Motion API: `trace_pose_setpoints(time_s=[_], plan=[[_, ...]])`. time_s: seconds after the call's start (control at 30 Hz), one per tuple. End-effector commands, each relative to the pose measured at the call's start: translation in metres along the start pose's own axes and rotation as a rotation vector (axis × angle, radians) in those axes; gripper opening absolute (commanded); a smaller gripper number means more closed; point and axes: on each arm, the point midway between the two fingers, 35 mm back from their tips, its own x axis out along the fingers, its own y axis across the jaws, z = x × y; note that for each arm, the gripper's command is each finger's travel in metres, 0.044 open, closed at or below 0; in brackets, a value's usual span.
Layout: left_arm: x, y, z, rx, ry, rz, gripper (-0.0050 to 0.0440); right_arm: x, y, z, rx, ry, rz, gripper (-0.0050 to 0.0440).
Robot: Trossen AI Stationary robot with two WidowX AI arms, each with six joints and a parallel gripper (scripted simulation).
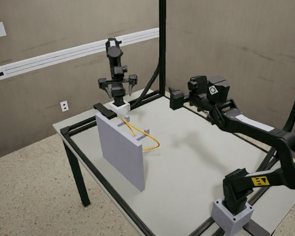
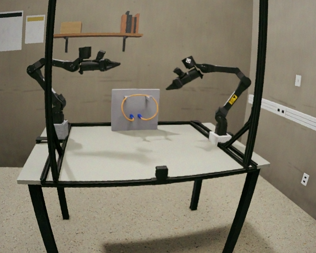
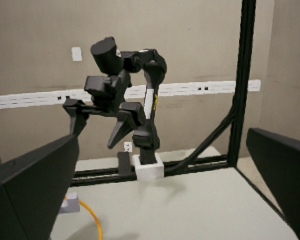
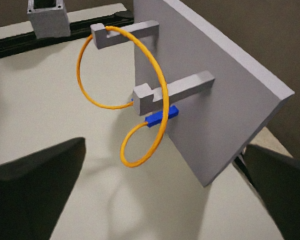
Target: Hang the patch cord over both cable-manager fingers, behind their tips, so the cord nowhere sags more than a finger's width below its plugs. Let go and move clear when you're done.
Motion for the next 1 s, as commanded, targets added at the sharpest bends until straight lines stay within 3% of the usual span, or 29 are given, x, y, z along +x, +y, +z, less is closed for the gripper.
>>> trace_pose_setpoints(time_s=[0.0, 0.2, 0.33, 0.4, 0.57, 0.9, 0.97], plan=[[-0.001, 0.0, 0.003, 0.003, -0.009, -0.001, 0.044, -0.016, -0.002, 0.014, -0.005, -0.036, 0.0, 0.044], [-0.001, 0.0, 0.003, 0.003, -0.009, -0.001, 0.044, -0.011, 0.004, 0.007, -0.013, -0.03, 0.013, 0.044], [-0.001, 0.0, 0.003, 0.003, -0.009, -0.001, 0.044, -0.01, 0.034, 0.018, -0.057, -0.148, 0.089, 0.044], [-0.001, 0.0, 0.003, 0.003, -0.009, -0.001, 0.044, -0.01, 0.034, 0.018, -0.057, -0.148, 0.089, 0.044], [-0.001, 0.0, 0.003, 0.003, -0.009, -0.001, 0.044, -0.021, 0.089, 0.024, -0.122, -0.316, 0.245, 0.044], [-0.001, 0.0, 0.003, 0.003, -0.009, -0.001, 0.044, -0.059, 0.149, 0.034, -0.146, -0.585, 0.453, 0.044], [-0.001, 0.0, 0.003, 0.003, -0.009, -0.001, 0.044, -0.059, 0.149, 0.034, -0.146, -0.585, 0.453, 0.044]])
